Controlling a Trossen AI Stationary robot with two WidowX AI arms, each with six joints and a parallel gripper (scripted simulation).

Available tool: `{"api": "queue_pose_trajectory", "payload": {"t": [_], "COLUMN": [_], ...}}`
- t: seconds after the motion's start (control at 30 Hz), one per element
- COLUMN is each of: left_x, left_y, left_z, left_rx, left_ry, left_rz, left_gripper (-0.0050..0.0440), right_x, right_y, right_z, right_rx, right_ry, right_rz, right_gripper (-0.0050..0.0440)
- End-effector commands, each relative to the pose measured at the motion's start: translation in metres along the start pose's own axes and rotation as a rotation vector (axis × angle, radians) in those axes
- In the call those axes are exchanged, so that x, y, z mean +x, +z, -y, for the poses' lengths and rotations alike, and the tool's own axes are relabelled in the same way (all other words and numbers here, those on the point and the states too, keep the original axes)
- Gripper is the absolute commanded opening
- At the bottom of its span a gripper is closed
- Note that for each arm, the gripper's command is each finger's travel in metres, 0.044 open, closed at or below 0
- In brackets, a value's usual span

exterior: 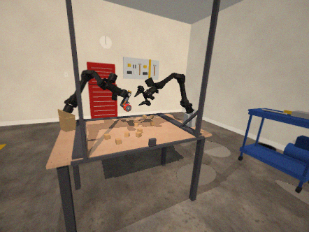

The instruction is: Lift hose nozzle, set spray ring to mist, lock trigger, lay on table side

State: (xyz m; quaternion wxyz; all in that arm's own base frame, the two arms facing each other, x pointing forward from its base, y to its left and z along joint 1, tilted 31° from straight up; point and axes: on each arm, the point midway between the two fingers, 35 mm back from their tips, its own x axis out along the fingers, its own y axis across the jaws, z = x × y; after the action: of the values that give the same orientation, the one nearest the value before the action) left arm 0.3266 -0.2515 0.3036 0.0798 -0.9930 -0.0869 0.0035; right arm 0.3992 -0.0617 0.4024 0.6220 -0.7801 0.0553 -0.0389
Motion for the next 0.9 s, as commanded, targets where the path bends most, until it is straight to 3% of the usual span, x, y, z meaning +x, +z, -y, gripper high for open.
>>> {"api": "queue_pose_trajectory", "payload": {"t": [0.0,0.87], "left_x": [-0.0038,-0.0038], "left_y": [-0.0134,-0.0135], "left_z": [0.0026,0.0026], "left_rx": [-0.043,-0.043], "left_ry": [0.011,0.011], "left_rz": [-0.019,-0.019], "left_gripper": [0.0165,0.0165], "right_x": [-0.0053,-0.0026], "right_y": [-0.0019,-0.0018], "right_z": [0.0117,0.0097], "right_rx": [-0.003,-0.002], "right_ry": [-0.028,-0.030], "right_rz": [-0.002,-0.002], "right_gripper": [0.0407,0.0407]}}
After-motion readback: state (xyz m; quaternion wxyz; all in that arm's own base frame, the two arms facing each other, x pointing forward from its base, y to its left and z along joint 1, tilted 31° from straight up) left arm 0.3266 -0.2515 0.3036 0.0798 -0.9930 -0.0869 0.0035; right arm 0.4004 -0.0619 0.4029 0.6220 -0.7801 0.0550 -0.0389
